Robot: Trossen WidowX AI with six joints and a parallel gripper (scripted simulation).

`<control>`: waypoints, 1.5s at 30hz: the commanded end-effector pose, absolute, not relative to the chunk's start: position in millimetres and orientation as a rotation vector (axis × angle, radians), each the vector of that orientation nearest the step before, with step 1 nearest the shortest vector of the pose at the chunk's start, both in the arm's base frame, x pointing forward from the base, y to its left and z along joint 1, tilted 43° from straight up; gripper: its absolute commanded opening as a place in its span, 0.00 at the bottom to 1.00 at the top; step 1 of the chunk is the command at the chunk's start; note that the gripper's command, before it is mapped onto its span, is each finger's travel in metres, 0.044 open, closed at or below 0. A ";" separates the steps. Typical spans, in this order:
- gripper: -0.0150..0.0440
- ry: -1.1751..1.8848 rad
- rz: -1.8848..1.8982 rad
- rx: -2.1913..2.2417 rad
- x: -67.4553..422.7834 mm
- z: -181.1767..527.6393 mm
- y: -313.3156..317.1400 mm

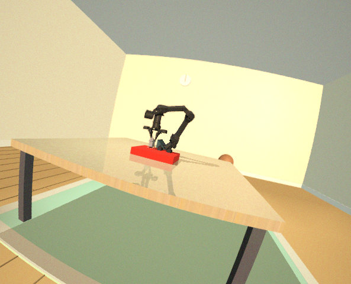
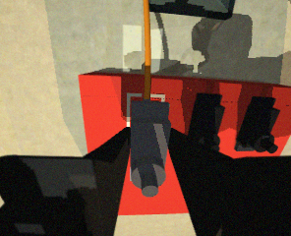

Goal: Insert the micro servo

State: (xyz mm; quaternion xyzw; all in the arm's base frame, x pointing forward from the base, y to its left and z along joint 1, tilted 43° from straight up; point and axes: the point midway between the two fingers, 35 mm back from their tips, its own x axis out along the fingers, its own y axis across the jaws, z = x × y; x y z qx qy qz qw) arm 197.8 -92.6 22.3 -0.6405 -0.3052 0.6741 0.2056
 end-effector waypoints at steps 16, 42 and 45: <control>0.25 -0.846 1.872 -1.786 197.7 16.1 -86.5; 0.25 -0.846 1.872 -1.787 195.7 -0.8 -70.9; 0.25 -0.846 1.872 -1.787 195.4 -2.8 -69.1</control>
